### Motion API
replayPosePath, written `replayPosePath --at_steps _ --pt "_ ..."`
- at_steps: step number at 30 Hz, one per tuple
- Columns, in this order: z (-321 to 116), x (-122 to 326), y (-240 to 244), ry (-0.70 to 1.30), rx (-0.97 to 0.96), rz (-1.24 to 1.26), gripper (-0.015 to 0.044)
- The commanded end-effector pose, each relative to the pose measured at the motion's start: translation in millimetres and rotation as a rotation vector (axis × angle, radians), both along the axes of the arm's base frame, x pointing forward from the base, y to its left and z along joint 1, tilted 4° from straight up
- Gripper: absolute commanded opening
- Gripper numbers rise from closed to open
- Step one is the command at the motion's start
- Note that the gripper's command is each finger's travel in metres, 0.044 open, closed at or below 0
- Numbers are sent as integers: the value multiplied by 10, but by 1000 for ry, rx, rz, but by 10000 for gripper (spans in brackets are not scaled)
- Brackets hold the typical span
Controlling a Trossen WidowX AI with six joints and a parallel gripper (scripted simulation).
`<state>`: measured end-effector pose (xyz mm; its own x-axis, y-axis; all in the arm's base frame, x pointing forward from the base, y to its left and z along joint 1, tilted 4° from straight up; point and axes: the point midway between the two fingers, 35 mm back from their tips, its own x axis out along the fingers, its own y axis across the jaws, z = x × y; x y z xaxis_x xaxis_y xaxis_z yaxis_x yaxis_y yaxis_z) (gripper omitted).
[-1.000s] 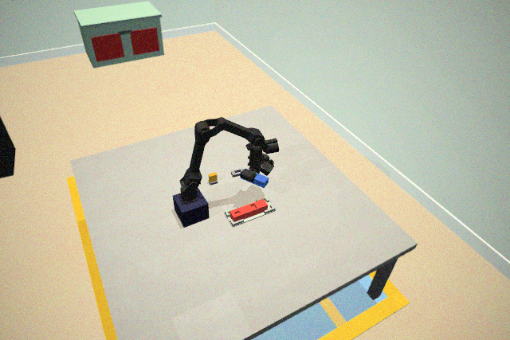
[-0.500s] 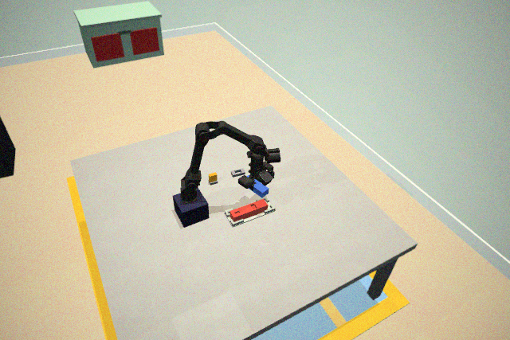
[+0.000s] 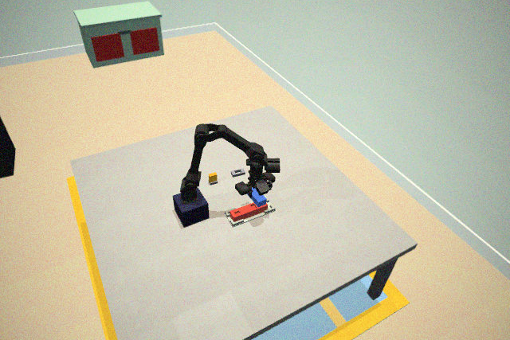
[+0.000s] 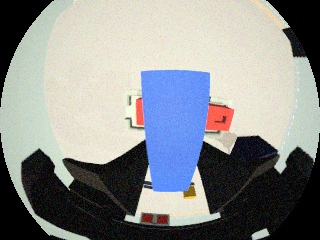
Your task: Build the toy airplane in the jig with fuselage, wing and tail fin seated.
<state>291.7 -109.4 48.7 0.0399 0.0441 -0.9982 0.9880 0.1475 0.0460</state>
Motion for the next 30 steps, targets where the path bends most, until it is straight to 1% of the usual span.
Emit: replayPosePath --at_steps 1,3,10,11,30 --pt "-16 -68 -104 -4 5 -75 0" --pt "-20 -80 -121 -3 5 -87 0" --pt "-20 -79 -120 -3 6 -87 184" --pt "-20 -79 -120 -3 6 -87 196" --pt "-45 -76 -119 -3 6 -87 196"
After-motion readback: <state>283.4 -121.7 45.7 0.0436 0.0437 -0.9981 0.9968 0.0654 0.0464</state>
